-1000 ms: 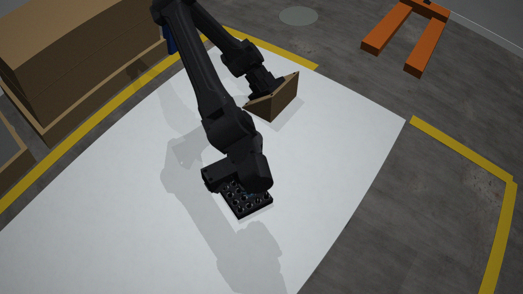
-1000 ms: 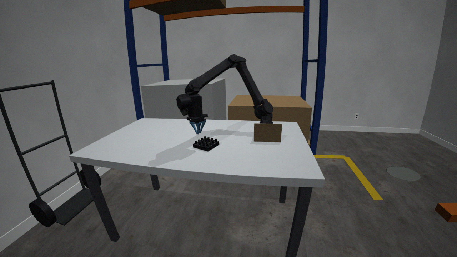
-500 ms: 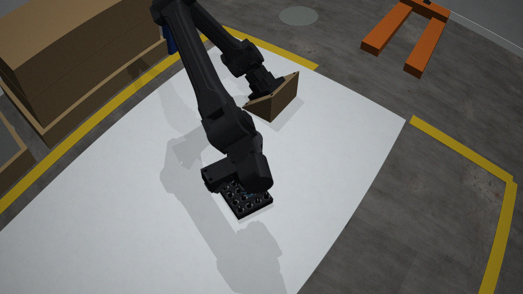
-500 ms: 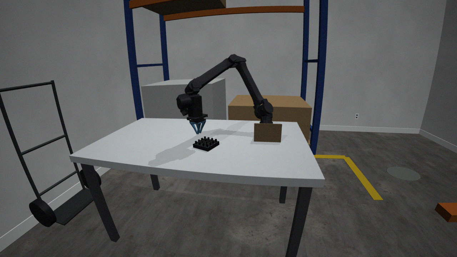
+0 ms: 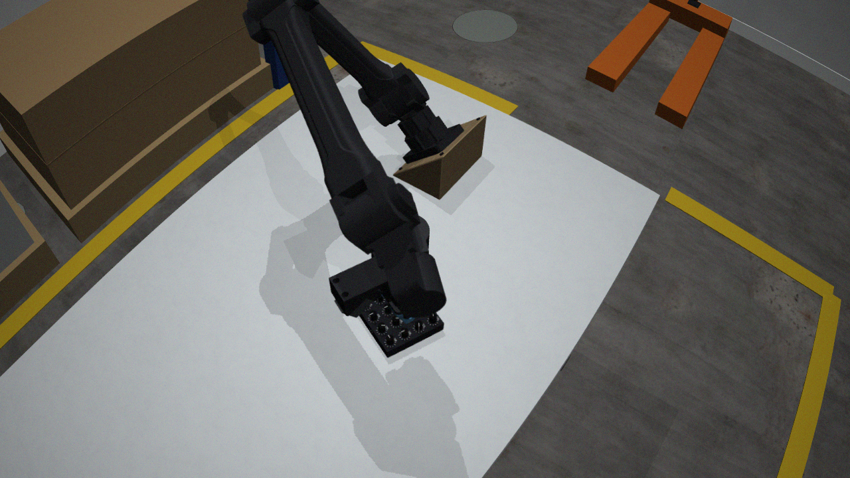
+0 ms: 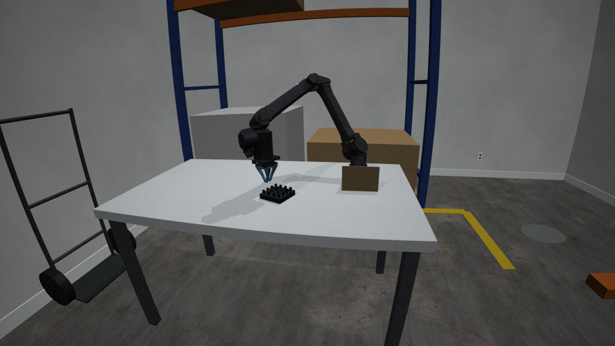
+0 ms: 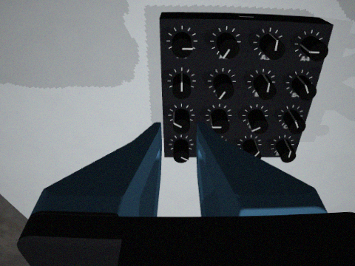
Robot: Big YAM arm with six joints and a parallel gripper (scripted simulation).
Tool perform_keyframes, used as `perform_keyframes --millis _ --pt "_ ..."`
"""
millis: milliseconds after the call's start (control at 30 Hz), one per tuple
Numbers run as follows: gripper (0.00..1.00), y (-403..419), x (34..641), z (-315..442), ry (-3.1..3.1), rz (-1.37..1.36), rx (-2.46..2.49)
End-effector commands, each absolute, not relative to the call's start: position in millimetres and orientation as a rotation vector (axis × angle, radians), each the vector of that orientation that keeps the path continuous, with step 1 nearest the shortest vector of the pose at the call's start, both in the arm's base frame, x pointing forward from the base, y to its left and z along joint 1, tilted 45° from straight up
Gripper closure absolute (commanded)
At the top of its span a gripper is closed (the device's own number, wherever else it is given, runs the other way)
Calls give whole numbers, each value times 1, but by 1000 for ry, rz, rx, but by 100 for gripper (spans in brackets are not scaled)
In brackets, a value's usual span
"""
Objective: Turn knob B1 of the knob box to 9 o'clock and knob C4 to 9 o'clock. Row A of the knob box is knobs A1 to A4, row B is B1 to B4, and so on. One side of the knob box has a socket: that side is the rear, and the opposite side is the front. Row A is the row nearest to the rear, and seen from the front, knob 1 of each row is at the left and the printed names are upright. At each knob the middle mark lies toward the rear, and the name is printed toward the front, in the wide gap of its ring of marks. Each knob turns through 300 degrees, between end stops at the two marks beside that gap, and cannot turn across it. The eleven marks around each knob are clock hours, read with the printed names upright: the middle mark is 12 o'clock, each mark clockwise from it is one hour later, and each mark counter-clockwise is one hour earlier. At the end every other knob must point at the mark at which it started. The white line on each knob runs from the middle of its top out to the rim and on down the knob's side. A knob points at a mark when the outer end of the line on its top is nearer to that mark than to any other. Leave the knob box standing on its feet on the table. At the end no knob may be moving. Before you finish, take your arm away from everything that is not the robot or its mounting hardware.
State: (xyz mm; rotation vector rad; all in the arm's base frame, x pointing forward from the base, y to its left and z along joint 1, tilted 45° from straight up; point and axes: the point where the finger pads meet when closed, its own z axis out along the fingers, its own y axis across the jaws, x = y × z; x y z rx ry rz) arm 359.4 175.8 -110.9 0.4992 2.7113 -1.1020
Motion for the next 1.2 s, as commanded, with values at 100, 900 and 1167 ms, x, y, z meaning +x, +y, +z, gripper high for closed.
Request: perform_keyframes --millis 100,900,1167 --pt "82 167 366 -119 2713 -1099 508" --pt "82 150 366 -134 2713 -1097 509" --pt "82 148 368 -137 2713 -1098 509"
